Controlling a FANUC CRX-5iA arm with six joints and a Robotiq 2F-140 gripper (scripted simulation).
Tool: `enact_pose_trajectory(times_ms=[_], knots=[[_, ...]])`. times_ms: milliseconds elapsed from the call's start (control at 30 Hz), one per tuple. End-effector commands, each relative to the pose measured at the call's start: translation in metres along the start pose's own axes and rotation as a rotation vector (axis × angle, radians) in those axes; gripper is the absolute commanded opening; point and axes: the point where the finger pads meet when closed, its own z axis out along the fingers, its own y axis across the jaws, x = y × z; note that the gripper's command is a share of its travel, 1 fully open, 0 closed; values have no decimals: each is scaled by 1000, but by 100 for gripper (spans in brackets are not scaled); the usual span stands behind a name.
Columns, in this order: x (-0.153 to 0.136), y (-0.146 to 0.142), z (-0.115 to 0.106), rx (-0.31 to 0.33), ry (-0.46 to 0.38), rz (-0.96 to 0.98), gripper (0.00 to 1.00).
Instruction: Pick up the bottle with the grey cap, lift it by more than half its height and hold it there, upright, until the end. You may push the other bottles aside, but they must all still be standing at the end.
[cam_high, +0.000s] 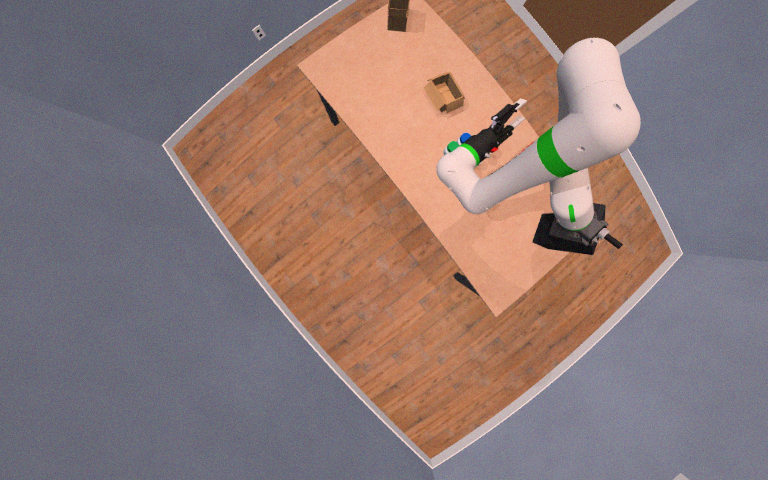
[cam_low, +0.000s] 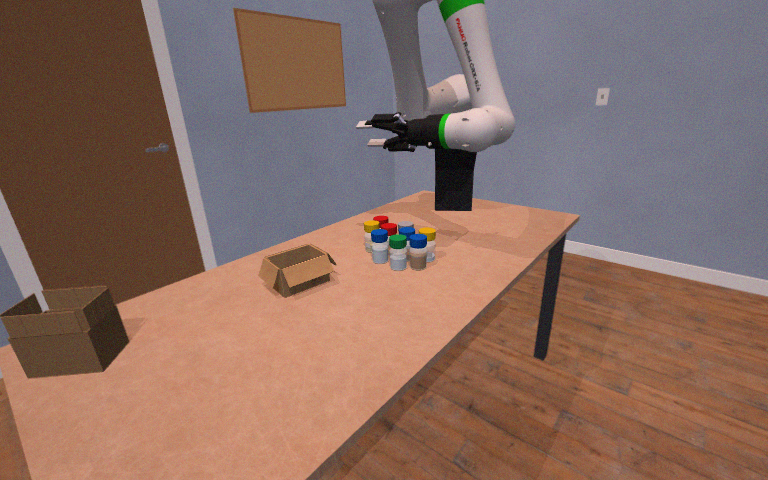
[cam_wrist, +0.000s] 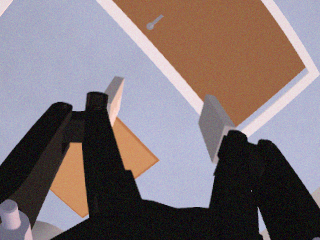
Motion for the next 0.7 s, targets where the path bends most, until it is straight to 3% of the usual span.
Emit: enact_pose_trajectory(times_ms=[0,367,567,600,667], knots=[[0,1,0,0,0,1,51],[-115,56,93,37,-214,224,51],[-115,56,93,37,-214,224,51],[-126,51,85,31,-228,242,51],[-155,57,98,33,-269,291,51]])
